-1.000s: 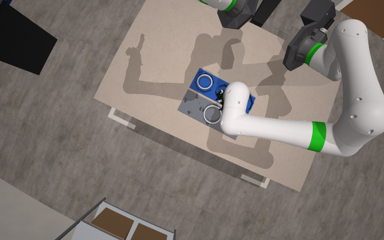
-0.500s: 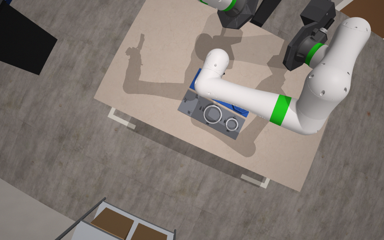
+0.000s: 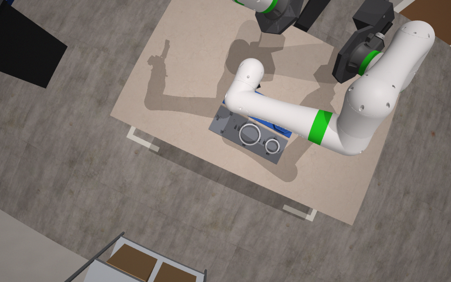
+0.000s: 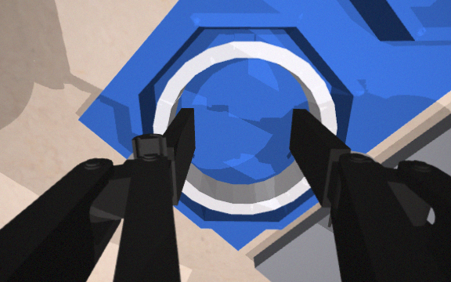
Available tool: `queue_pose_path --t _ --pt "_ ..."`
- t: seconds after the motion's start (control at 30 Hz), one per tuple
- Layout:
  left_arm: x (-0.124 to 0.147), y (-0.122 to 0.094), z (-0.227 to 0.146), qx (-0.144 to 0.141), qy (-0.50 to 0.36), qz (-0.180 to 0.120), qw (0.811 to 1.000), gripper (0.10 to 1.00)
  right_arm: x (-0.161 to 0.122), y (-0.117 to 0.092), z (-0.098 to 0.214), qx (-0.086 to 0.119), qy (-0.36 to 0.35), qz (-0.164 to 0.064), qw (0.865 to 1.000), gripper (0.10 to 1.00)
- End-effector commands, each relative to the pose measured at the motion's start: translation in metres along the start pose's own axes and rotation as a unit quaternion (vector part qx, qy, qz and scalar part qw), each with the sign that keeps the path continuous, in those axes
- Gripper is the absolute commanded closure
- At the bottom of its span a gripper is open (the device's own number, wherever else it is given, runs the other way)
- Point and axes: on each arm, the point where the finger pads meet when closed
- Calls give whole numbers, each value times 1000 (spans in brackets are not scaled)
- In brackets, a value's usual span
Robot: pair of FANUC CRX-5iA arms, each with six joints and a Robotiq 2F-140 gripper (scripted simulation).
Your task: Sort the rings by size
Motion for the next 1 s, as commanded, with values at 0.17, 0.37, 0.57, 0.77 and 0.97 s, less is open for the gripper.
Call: queue_pose_path --t 0.17,0.37,0.57,0.77,0.97 --pt "1 6 0 0 0 -1 1000 629 0 -1 0 0 0 1 1000 98" --pt "1 6 0 0 0 -1 1000 611 0 -1 0 0 0 1 1000 98" --pt "1 6 0 0 0 -1 1000 604 0 -1 0 0 0 1 1000 98" --pt "1 6 0 0 0 -1 1000 598 0 -1 0 0 0 1 1000 98" --pt "1 6 0 0 0 -1 1000 592 0 -1 0 0 0 1 1000 98"
Point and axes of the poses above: on each arm, the point where the finger pads meet when closed, its own y axis out along the fingers, its own z axis across the jaws, x = y × z, and after that the axes turned 2 degrees about -y, right-handed
